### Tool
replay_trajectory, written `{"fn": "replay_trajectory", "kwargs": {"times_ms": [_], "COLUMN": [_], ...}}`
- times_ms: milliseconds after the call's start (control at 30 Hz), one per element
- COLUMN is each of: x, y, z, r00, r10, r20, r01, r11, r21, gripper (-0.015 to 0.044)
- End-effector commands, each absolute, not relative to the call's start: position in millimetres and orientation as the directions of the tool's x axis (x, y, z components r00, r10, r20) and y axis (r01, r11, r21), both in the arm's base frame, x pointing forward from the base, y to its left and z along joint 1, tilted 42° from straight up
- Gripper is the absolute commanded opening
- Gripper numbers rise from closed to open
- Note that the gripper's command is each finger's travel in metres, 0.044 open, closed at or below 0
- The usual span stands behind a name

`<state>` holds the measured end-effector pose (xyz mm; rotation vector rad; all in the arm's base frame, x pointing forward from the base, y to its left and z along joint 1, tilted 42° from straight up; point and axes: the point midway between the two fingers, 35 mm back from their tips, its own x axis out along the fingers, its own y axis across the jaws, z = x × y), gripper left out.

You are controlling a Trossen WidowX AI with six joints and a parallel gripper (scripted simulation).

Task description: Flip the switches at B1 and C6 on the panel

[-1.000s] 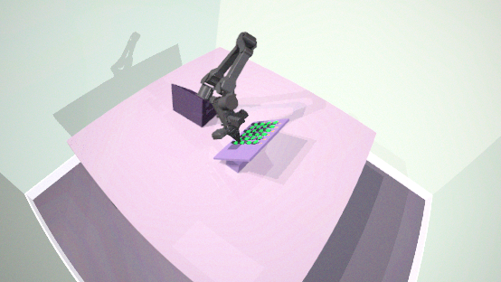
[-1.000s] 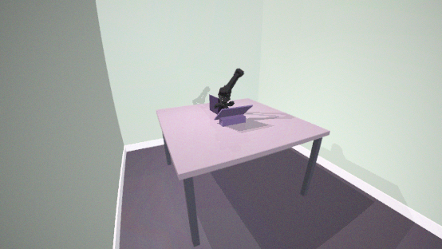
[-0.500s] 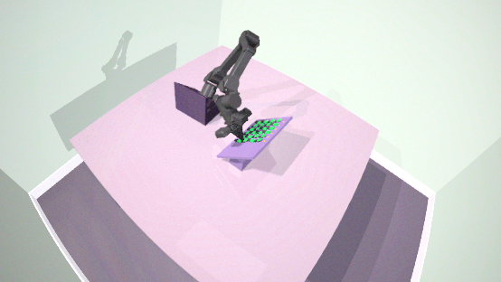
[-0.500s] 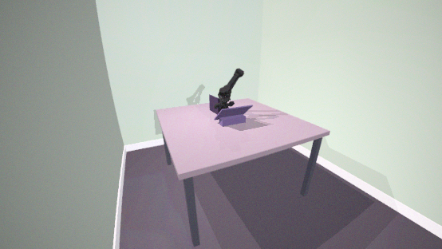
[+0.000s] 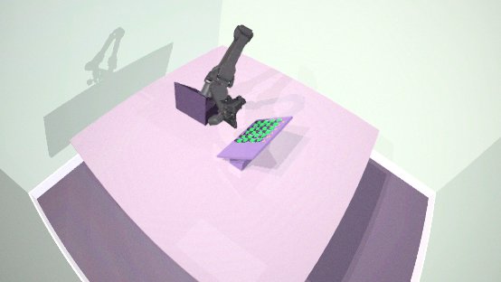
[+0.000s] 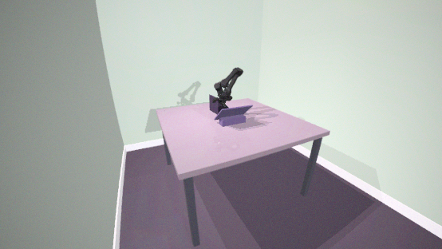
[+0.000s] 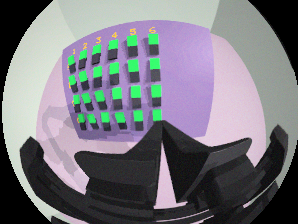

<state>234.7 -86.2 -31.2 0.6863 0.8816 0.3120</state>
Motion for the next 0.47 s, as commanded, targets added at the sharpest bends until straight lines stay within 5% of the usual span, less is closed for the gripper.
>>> {"fn": "replay_trajectory", "kwargs": {"times_ms": [0,433], "x": [237.1,254.8], "y": [-87.4,-48.0], "z": [-20.5,42.2], "r00": [0.615,0.616], "r10": [0.515,0.518], "r20": [-0.598,-0.594], "r01": [0.013,0.012], "r11": [0.751,0.747], "r21": [0.660,0.664], "gripper": [0.0000,0.0000]}}
